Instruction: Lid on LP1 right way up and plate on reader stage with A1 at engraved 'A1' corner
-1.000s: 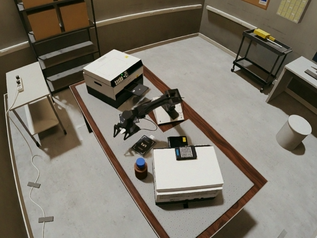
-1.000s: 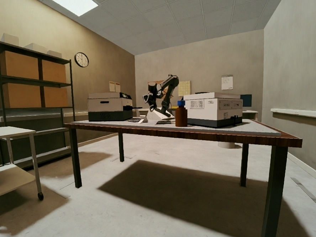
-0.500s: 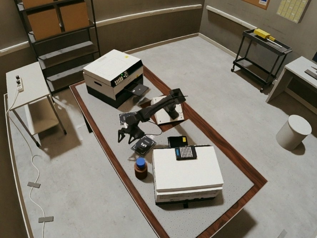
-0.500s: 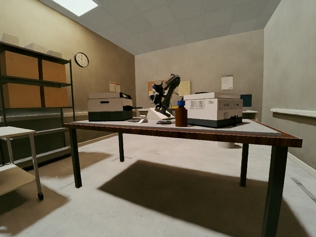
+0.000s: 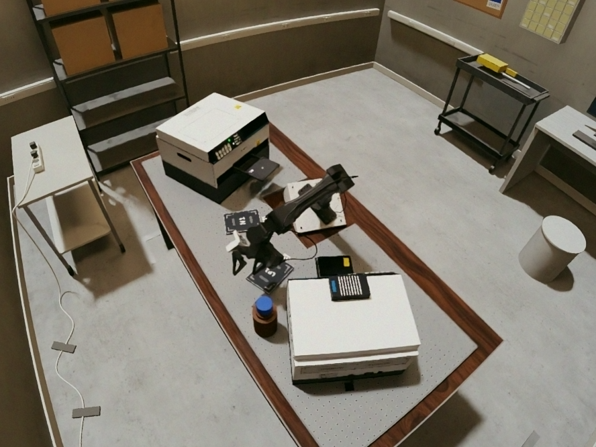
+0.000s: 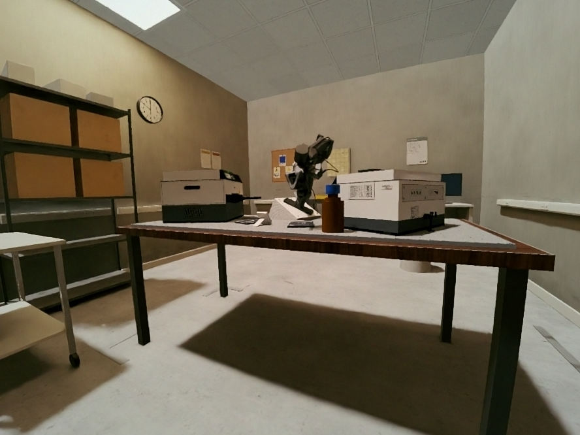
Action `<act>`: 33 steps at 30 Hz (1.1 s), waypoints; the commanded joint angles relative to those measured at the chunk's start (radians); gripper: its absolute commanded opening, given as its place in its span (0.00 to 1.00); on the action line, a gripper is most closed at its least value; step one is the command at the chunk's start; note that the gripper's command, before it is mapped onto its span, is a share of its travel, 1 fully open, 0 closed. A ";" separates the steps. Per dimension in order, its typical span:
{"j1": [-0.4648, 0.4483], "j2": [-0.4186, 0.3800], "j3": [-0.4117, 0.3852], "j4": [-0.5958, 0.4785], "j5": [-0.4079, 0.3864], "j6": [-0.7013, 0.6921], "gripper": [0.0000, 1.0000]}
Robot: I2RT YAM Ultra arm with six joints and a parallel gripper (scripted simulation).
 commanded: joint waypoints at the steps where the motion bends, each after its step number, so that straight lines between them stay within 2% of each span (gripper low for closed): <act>1: 0.020 -0.053 0.051 -0.075 0.045 -0.002 1.00; 4: 0.048 -0.066 0.082 -0.144 0.068 -0.028 1.00; 7: 0.057 -0.073 0.083 -0.152 0.075 -0.024 1.00; 9: 0.075 -0.073 0.119 -0.219 0.092 -0.053 1.00; 15: 0.129 -0.124 0.115 -0.258 0.136 -0.008 1.00; 22: 0.192 -0.155 0.178 -0.400 0.189 -0.064 1.00; 26: 0.210 -0.170 0.182 -0.422 0.205 -0.042 1.00; 28: 0.227 -0.171 0.213 -0.478 0.220 -0.084 1.00; 33: 0.270 -0.214 0.211 -0.517 0.253 -0.043 1.00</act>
